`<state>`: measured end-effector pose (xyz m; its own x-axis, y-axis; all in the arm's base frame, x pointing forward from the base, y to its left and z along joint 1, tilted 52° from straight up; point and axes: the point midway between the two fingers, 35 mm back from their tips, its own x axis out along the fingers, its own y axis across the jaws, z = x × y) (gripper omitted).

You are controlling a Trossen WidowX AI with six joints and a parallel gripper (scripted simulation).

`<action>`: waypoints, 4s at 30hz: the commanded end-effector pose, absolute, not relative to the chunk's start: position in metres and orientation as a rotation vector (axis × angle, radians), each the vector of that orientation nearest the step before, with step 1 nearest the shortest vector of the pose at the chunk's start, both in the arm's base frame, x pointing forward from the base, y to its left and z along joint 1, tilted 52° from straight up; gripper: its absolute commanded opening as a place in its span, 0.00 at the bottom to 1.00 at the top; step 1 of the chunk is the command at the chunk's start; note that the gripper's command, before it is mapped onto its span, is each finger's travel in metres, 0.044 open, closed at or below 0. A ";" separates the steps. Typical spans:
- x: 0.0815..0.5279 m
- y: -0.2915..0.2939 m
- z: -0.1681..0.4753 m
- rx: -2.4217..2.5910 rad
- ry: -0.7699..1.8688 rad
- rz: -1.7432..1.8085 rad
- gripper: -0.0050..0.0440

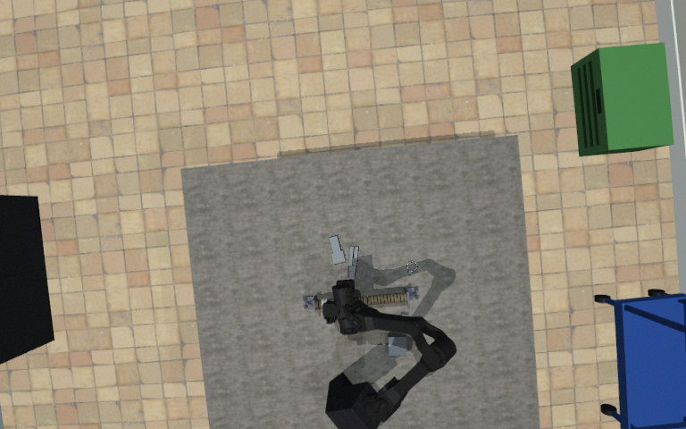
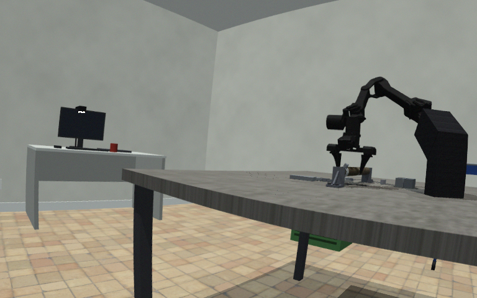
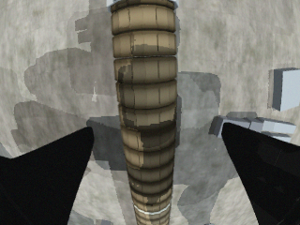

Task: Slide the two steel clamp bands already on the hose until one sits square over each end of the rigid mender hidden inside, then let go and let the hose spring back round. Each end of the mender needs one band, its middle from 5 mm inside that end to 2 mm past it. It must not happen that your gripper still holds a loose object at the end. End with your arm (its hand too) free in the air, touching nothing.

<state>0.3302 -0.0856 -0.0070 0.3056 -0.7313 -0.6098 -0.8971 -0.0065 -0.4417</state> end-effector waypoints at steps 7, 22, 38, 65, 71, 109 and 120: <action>0.333 -0.108 -0.027 -1.772 1.487 0.277 0.90; 0.333 -0.108 -0.027 -1.772 1.487 0.277 0.46; 0.333 -0.108 -0.027 -1.772 1.487 0.277 0.29; 0.333 -0.108 -0.027 -1.772 1.487 0.277 0.49; 0.333 -0.108 -0.027 -1.772 1.487 0.277 0.79; 0.329 -0.116 -0.019 -1.772 1.487 0.277 0.95; 0.329 -0.116 -0.019 -1.772 1.487 0.277 0.51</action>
